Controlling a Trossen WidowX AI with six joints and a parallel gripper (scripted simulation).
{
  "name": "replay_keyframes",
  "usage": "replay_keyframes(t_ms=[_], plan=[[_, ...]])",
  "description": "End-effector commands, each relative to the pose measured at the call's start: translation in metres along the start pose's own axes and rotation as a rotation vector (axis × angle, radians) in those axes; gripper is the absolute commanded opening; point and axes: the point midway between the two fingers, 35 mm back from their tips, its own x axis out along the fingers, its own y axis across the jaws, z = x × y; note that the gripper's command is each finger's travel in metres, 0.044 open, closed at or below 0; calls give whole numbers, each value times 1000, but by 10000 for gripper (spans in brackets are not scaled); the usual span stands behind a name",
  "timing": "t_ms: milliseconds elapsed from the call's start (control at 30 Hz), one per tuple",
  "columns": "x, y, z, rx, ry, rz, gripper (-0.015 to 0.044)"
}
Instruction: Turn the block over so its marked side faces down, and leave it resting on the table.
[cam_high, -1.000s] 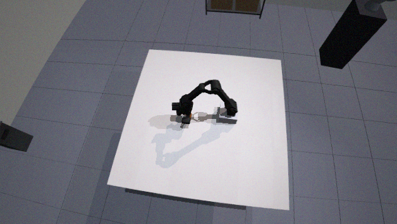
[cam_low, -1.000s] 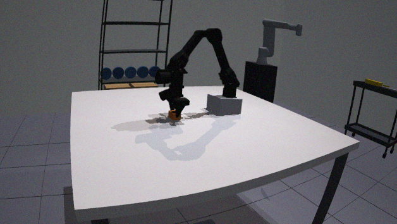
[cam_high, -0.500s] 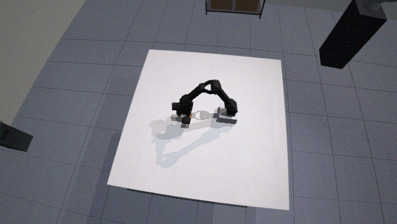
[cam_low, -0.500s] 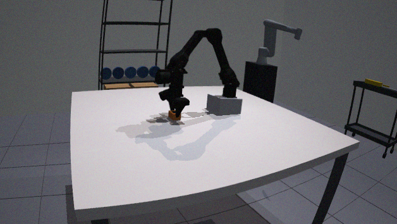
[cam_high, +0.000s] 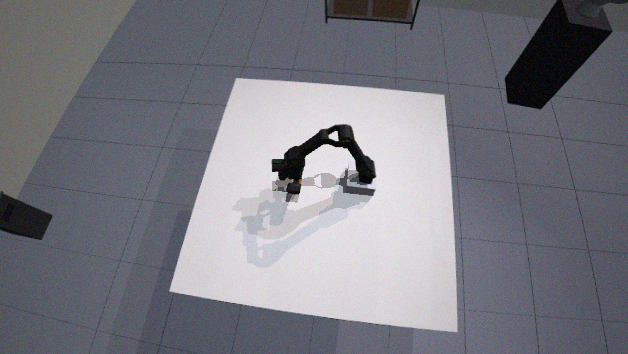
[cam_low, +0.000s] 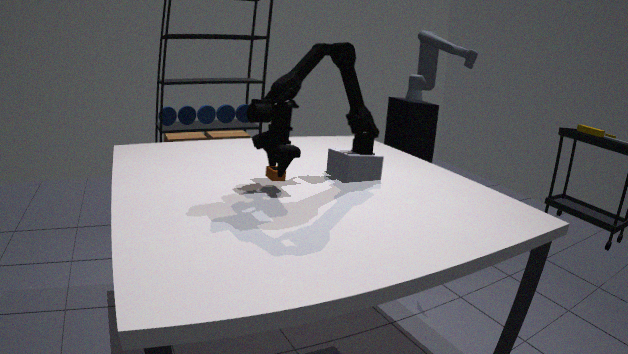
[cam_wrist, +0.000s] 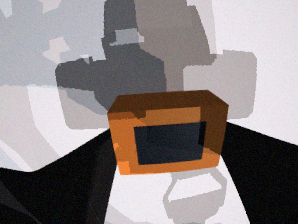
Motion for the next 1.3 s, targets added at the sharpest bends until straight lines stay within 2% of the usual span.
replay_keyframes(t_ms=[0,900,1267], plan=[[3,0,-1,-2,-52,-5,0],[6,-1,-8,0,-491,-4,0],[16,1,-3,0,-573,-3,0]])
